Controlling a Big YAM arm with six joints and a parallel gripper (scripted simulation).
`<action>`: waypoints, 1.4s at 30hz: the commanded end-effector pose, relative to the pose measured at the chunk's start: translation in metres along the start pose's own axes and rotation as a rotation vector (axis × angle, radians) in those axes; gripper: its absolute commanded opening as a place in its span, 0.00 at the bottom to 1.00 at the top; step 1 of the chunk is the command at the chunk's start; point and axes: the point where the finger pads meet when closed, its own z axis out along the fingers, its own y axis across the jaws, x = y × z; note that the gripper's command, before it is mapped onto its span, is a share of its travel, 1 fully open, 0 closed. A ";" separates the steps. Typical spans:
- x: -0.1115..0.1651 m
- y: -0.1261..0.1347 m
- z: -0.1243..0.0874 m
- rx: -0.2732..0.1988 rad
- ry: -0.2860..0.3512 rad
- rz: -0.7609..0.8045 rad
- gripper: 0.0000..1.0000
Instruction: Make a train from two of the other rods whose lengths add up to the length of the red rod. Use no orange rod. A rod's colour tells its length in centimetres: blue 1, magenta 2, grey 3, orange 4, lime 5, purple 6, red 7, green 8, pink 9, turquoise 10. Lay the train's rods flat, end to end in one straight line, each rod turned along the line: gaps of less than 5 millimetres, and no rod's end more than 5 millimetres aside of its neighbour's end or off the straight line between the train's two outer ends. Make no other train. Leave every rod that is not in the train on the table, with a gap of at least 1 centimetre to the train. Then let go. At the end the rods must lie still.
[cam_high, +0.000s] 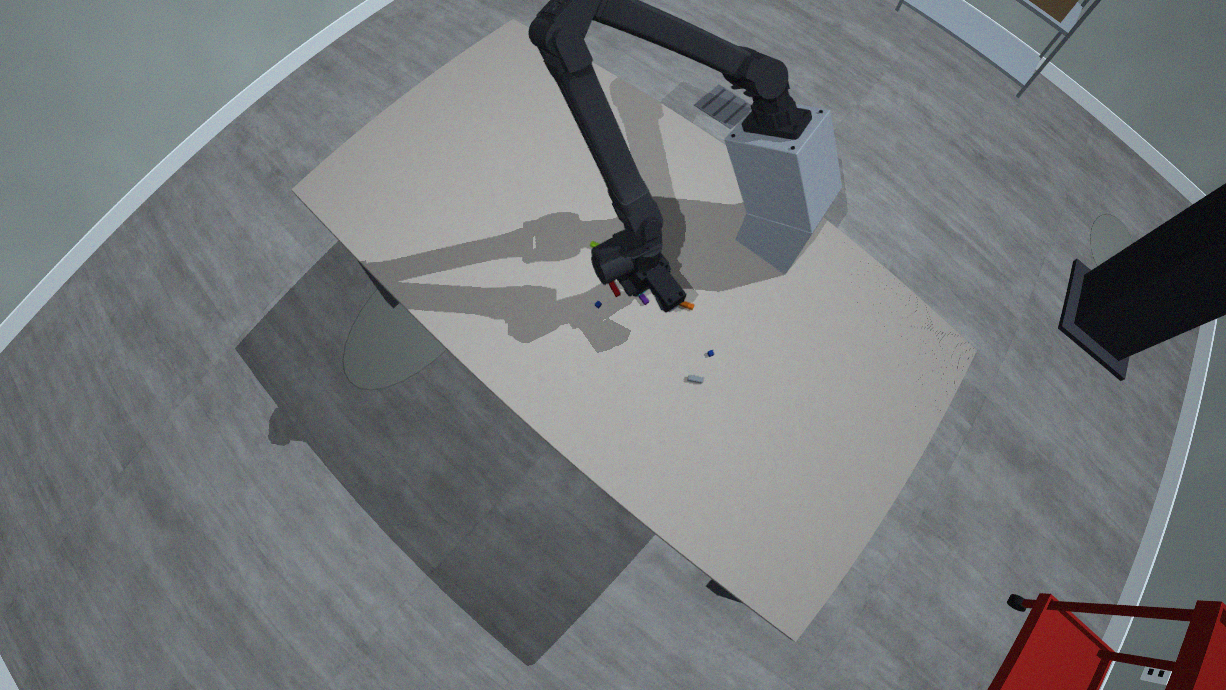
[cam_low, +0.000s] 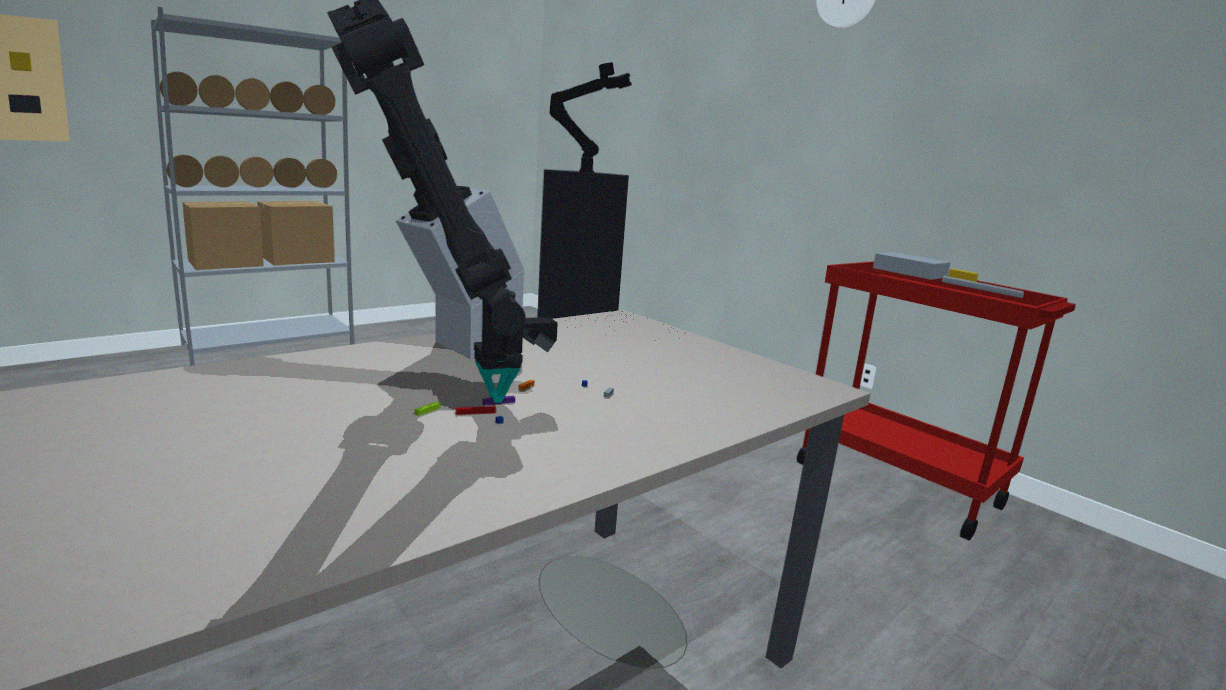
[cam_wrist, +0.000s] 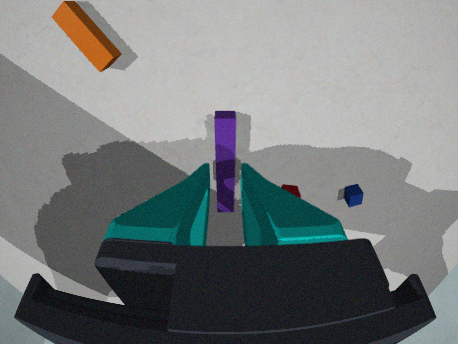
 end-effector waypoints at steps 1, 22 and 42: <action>-0.004 0.006 0.007 -0.006 -0.006 -0.009 0.05; -0.004 0.006 0.007 -0.006 -0.006 -0.009 0.05; -0.006 0.003 -0.022 0.001 -0.005 -0.012 0.05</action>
